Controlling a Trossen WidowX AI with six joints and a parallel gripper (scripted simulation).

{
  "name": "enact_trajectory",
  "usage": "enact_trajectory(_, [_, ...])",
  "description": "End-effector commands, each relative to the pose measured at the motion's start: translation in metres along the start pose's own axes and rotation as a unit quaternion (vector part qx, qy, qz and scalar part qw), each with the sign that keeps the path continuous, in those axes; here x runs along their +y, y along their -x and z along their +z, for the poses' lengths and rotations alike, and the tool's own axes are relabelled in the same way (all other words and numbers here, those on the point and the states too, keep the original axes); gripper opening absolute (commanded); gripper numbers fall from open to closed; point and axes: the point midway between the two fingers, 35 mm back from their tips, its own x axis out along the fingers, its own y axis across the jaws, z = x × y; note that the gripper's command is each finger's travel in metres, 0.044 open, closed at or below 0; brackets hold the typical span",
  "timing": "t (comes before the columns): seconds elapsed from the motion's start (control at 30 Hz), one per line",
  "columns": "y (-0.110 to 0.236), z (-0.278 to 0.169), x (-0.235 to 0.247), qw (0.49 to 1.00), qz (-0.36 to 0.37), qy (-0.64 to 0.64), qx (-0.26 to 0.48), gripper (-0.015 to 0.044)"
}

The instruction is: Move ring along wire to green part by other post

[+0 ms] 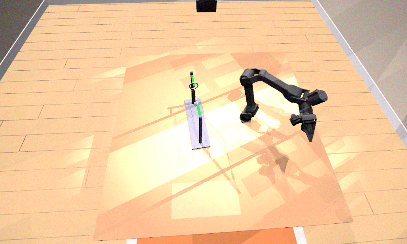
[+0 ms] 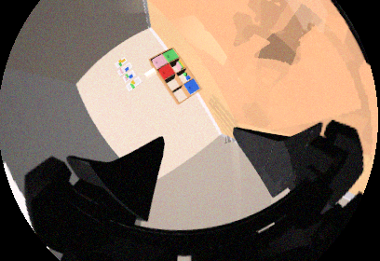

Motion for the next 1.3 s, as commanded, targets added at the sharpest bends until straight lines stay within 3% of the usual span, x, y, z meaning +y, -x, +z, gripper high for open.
enact_trajectory(0.0, [0.000, 0.000, 0.000, 1.000, 0.000, 0.001, -0.001, 0.0374])
enact_trajectory(0.27, [-0.032, 0.038, 0.012, 0.998, -0.001, 0.046, -0.040, 0.0164])
enact_trajectory(0.77, [-0.081, 0.147, 0.044, 0.980, -0.018, 0.149, -0.130, 0.0160])
enact_trajectory(1.27, [-0.085, 0.261, 0.067, 0.948, -0.051, 0.241, -0.200, 0.0160])
